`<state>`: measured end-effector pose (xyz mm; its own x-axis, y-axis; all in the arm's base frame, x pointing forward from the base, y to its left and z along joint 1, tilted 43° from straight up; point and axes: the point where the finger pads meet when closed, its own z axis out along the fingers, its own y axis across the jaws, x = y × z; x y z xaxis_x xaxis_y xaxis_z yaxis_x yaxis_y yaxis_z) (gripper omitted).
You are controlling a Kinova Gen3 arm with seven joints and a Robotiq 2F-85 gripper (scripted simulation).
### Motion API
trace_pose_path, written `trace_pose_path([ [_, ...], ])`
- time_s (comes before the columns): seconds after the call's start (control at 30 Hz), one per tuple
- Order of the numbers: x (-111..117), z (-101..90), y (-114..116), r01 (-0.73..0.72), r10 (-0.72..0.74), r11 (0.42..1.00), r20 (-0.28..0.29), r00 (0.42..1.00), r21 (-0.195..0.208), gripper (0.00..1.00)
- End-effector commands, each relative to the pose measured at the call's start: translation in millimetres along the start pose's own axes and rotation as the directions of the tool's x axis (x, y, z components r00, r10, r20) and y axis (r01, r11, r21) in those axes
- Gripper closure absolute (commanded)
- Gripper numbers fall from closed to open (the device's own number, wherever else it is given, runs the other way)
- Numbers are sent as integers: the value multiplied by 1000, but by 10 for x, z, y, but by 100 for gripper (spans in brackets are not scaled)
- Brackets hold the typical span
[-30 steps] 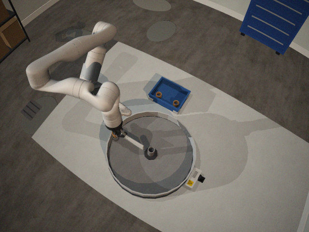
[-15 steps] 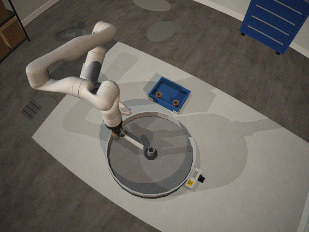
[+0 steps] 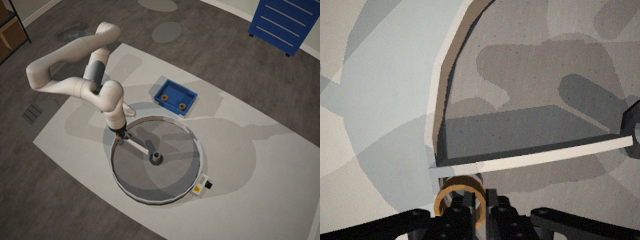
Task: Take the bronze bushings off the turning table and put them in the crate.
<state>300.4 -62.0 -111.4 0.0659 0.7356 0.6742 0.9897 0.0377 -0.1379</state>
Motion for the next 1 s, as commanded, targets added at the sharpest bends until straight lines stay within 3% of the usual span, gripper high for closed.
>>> trace_pose_path([
  [0.0, -32, -64, 11, -3, 3, 1000, 11, 1000, -5, 100],
  [0.33, -32, -64, 11, -3, 3, 1000, 11, 1000, -5, 100],
  [0.5, -30, -269, 10, -3, 3, 1000, 11, 1000, -5, 100],
  [0.9, -30, -269, 10, -3, 3, 1000, 11, 1000, -5, 100],
  [0.97, 204, -266, 30, -3, 3, 1000, 11, 1000, -5, 100],
])
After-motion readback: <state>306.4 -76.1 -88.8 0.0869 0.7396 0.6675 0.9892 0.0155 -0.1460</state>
